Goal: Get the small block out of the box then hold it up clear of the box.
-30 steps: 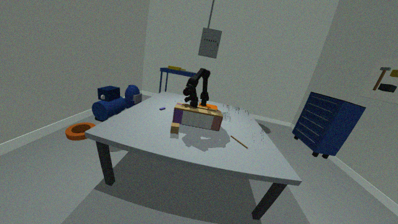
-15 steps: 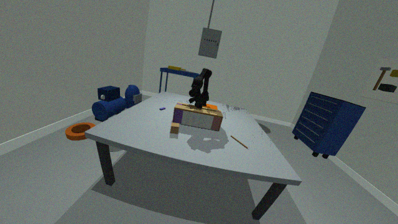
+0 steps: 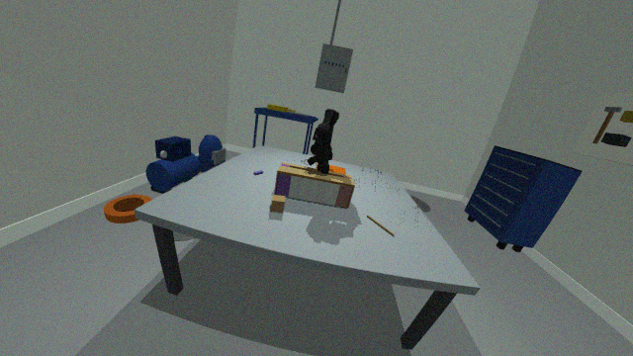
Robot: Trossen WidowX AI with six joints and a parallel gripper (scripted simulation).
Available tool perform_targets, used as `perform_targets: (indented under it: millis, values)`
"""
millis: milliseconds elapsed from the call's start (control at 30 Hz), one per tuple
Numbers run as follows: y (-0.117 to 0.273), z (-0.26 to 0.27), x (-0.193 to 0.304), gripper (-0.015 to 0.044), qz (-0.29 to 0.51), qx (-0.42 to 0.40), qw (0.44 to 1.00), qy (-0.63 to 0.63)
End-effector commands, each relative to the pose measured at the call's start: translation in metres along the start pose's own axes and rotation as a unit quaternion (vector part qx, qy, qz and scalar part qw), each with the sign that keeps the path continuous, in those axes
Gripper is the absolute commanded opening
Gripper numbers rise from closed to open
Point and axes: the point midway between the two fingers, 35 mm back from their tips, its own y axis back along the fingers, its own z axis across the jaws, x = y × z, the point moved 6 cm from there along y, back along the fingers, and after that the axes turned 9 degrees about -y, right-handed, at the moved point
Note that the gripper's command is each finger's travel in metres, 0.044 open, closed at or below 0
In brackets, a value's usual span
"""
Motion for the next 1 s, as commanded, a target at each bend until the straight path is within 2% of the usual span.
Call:
perform_targets:
  millis: [0, 833, 967]
  values:
    - [-0.005, -0.003, 0.011, 0.04, 0.003, 0.0, 1.0, -0.003]
    - [-0.024, -0.011, 0.067, 0.04, 0.006, 0.001, 1.0, -0.003]
    - [-0.004, -0.01, 0.073, 0.04, 0.005, 0.001, 1.0, -0.001]
